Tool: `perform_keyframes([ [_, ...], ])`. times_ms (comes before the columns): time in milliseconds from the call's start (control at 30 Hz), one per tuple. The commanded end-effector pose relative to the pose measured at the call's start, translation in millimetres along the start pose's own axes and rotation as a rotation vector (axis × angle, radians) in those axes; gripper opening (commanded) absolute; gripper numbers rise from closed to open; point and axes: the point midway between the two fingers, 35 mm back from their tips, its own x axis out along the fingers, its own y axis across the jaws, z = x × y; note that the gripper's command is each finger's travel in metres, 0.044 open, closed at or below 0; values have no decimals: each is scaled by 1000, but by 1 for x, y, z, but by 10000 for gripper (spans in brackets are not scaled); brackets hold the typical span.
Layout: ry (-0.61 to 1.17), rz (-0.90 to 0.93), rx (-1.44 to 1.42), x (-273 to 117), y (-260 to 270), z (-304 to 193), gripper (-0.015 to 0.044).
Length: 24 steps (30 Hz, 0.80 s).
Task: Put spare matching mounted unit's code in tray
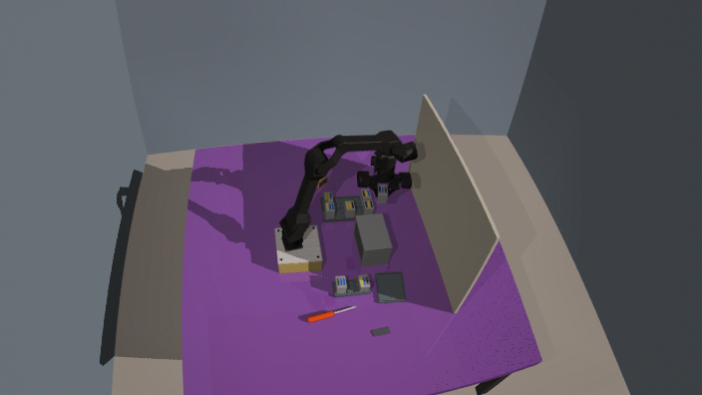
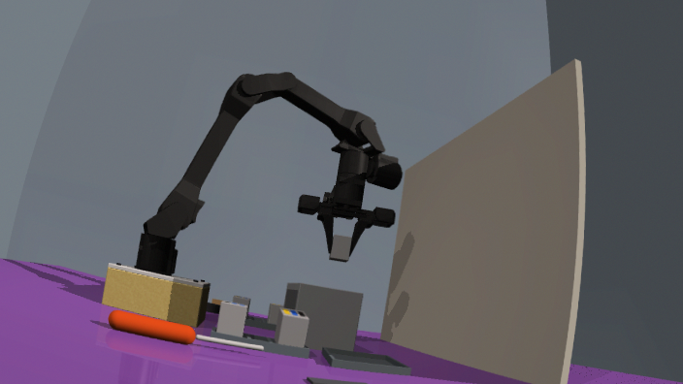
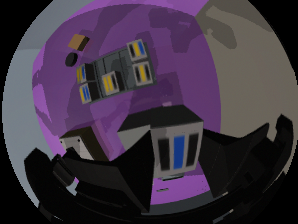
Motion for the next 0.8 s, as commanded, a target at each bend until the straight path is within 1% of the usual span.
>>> perform_keyframes([
  [0, -3, -7, 32, -3, -12, -23, 0],
  [200, -6, -7, 73, -3, -24, -53, 0],
  [767, 8, -5, 13, -2, -46, -158, 0],
])
